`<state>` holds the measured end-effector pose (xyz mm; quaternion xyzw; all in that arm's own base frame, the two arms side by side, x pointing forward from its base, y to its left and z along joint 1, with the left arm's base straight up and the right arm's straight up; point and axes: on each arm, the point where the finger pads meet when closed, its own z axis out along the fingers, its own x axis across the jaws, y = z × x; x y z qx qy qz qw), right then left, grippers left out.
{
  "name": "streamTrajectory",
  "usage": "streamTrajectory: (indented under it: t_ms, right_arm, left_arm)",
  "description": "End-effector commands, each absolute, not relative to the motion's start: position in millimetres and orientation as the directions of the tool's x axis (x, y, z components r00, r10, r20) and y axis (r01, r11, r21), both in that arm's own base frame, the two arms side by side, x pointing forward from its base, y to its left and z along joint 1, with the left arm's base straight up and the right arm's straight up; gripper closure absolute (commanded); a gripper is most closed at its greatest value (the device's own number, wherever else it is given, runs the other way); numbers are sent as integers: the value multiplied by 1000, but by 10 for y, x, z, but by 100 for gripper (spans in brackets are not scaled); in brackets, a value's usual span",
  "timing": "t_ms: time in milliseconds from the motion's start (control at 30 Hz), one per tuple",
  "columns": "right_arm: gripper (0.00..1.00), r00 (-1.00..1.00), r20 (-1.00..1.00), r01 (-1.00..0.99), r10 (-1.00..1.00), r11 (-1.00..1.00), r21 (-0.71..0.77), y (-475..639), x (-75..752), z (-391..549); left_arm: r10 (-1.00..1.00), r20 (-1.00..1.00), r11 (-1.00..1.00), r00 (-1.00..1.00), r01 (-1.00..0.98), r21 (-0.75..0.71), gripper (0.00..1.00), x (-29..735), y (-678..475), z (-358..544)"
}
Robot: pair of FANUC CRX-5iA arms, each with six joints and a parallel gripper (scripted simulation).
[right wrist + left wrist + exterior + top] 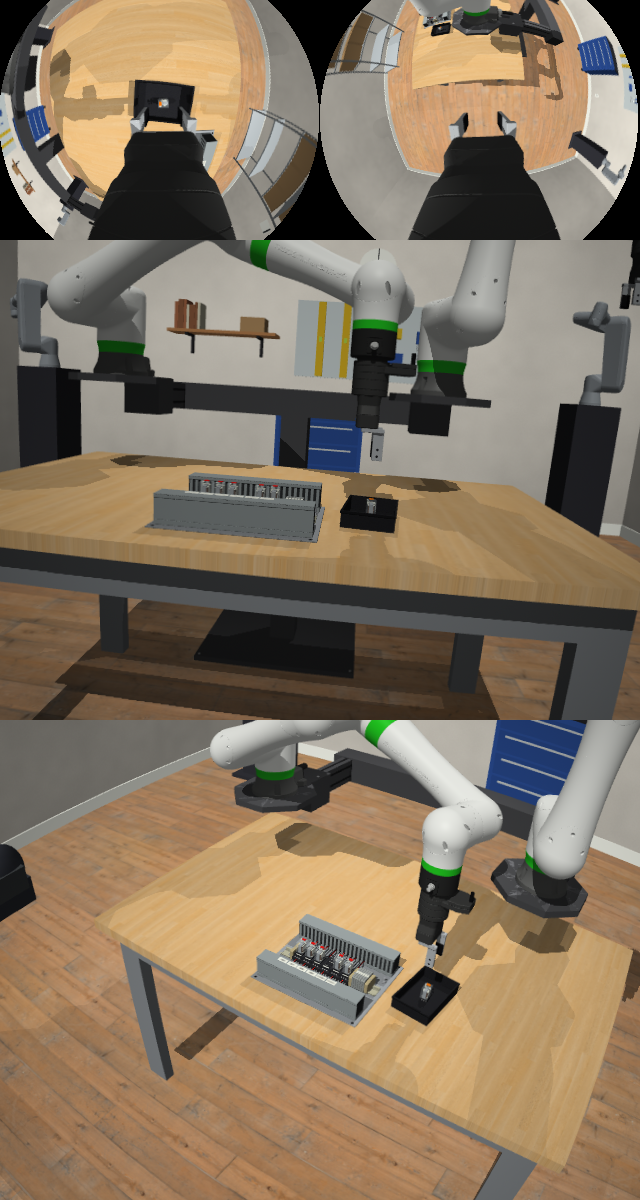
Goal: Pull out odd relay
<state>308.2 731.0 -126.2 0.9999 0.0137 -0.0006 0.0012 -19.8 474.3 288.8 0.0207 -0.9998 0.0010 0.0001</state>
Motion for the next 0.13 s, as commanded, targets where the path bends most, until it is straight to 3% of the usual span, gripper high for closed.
streamTrajectory:
  t_ms: [0, 100]
  right_arm:
    - [2, 1000, 0, 28, 28, -1000, 0, 7319, 3087, -1244]
    - [2, 1000, 0, 28, 28, -1000, 0, 7319, 3087, -1244]
  left_arm:
    - [-41, 0, 999, -999, -41, 0, 0, -196, 4746, 2897]
    - [-41, 0, 999, -999, -41, 0, 0, -196, 4746, 2897]
